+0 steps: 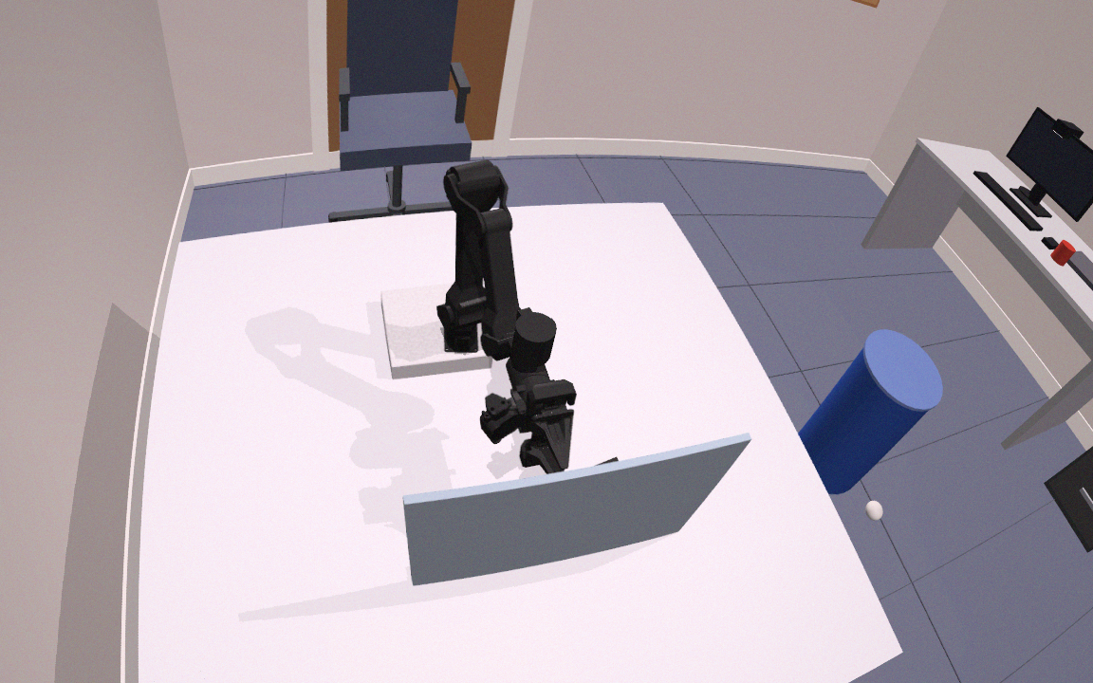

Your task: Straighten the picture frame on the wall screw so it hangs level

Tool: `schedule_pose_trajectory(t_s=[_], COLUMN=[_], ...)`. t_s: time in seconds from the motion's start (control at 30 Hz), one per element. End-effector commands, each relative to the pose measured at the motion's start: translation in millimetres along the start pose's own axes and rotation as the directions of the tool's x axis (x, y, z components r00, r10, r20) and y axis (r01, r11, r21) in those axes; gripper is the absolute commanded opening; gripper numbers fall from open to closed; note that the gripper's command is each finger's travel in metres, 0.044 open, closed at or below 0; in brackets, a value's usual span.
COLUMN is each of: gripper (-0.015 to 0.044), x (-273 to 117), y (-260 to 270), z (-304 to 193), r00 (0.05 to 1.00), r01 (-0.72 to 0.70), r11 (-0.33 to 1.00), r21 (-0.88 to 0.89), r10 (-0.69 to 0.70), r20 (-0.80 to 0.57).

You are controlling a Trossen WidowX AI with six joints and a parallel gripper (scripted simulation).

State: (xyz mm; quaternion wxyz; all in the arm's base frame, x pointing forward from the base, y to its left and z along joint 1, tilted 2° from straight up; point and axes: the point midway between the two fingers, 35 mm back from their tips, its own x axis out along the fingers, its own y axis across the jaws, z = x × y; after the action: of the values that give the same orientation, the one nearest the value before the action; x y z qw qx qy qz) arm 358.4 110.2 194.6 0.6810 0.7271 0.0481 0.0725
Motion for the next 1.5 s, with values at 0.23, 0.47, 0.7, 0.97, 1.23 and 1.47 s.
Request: schedule_pose_trajectory(t_s=[0.23, 0.47, 0.7, 0.97, 1.23, 1.47], gripper=[0.026, 0.026, 0.026, 0.026, 0.026, 0.026], x=[-85, -92, -125, -166, -177, -178], y=[-11, 3, 21, 29, 28, 28], z=[0, -6, -10, 1, 7, 8], r00=[1.0, 1.0, 1.0, 1.0, 1.0, 1.0], r01=[0.0, 0.003, 0.004, 0.007, 0.008, 0.009], r11=[0.923, 0.936, 0.931, 0.925, 0.923, 0.923], r21=[0.385, 0.352, 0.366, 0.381, 0.385, 0.385], r10=[0.0, -0.002, -0.004, -0.008, -0.01, -0.01], r20=[0.0, -0.001, 0.0, 0.001, 0.001, 0.001])
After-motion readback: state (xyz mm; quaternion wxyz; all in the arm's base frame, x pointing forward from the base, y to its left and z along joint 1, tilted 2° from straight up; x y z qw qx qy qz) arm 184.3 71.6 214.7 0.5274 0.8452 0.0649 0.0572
